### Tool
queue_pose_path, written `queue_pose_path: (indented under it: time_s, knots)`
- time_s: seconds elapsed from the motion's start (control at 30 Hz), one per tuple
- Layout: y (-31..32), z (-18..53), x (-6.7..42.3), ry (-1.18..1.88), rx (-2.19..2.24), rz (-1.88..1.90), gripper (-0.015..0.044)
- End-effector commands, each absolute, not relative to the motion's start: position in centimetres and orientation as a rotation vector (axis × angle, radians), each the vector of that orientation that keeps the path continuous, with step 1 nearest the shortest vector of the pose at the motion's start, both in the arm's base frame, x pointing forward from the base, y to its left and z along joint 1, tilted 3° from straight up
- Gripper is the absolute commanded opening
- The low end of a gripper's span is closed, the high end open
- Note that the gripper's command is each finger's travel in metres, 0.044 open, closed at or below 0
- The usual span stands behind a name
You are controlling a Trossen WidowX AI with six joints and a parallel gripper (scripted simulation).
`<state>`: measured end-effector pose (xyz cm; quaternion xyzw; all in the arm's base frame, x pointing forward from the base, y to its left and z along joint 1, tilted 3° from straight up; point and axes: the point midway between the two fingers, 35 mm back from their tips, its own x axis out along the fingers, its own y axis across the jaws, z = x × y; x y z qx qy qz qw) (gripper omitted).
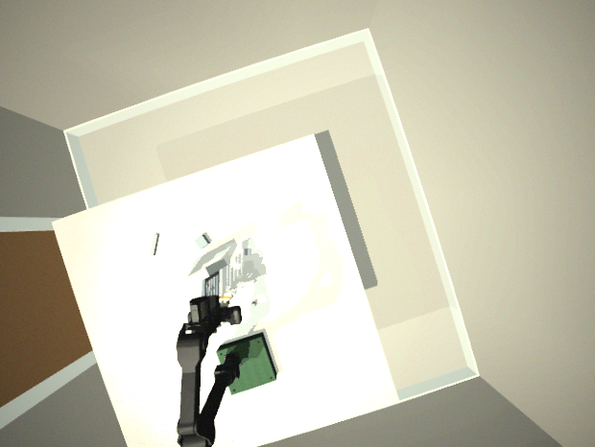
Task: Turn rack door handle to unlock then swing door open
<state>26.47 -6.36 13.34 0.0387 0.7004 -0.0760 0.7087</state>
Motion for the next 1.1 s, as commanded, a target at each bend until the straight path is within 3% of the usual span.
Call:
queue_pose_path:
  time_s: [0.0, 1.07]
  knots:
    - [-6.9, 13.4, 26.6, 1.558, 0.035, -0.115, 0.0008]
    - [-12.8, 13.8, 28.9, 1.551, -0.343, 0.252, 0.0008]
